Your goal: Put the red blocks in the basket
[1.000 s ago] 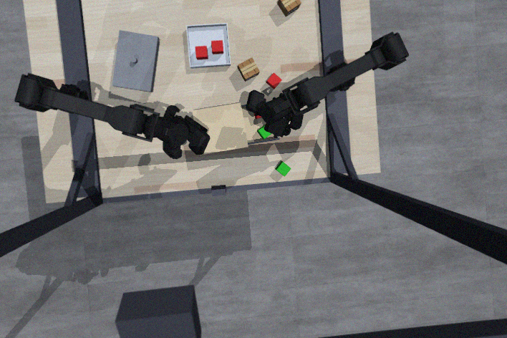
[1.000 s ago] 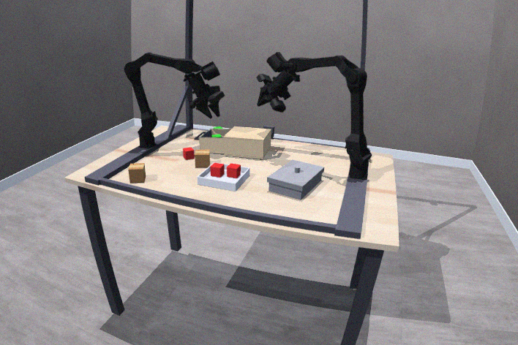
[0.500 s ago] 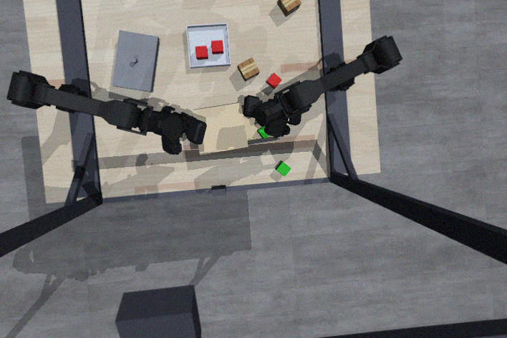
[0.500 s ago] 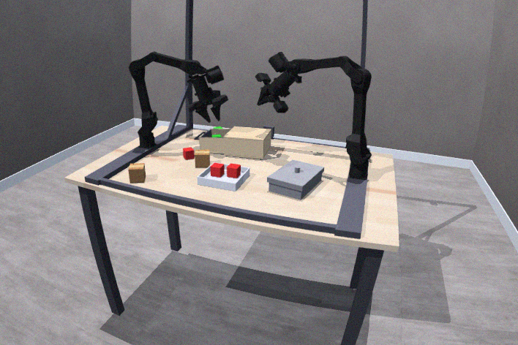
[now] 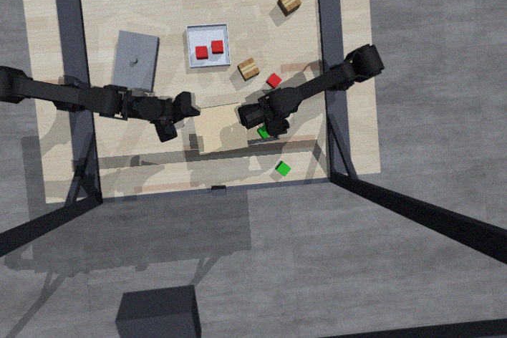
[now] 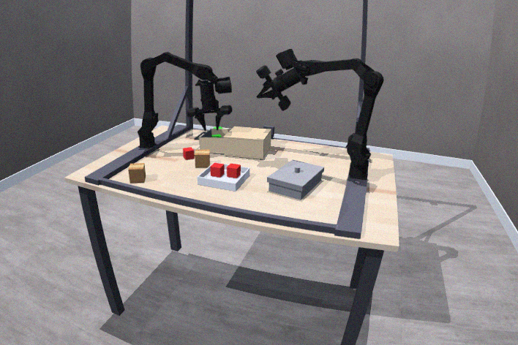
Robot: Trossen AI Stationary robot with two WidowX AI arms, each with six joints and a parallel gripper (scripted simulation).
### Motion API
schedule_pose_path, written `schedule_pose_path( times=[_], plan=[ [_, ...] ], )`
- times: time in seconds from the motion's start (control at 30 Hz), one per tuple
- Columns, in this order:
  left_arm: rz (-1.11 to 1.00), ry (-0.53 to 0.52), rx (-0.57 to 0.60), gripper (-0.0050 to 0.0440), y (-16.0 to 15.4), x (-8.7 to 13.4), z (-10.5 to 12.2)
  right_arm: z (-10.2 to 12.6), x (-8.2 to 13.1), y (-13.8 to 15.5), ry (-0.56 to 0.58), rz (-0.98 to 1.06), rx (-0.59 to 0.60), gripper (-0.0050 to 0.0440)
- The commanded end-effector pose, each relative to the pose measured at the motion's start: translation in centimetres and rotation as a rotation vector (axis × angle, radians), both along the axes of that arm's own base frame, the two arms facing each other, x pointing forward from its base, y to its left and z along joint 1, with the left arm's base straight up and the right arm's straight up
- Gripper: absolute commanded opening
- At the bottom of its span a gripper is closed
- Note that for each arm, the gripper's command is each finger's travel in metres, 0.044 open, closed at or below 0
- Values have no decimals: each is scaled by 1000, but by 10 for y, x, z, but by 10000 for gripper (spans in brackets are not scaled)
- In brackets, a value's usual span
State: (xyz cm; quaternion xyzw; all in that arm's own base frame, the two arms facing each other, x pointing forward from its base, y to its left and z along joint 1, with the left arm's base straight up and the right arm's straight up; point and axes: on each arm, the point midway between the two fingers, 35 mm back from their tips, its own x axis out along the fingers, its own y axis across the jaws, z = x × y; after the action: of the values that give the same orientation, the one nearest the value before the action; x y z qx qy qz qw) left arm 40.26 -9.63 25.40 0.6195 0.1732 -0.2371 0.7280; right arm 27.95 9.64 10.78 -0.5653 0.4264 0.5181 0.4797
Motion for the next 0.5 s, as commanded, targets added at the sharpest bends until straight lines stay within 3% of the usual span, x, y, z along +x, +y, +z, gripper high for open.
schedule_pose_path(
  times=[0.0,0.07,0.13,0.47],
  plan=[
    [127,-117,-192,-50,20,-10,29,6,7,-3,6,72,-17,250],
    [166,-140,-262,-50,25,-14,32,9,7,-2,-10,55,-8,250],
    [166,-140,-262,-50,25,-14,32,9,7,-2,-10,55,-8,250],
    [328,-253,-625,-50,52,-34,51,10,8,1,-18,29,5,250]
  ],
)
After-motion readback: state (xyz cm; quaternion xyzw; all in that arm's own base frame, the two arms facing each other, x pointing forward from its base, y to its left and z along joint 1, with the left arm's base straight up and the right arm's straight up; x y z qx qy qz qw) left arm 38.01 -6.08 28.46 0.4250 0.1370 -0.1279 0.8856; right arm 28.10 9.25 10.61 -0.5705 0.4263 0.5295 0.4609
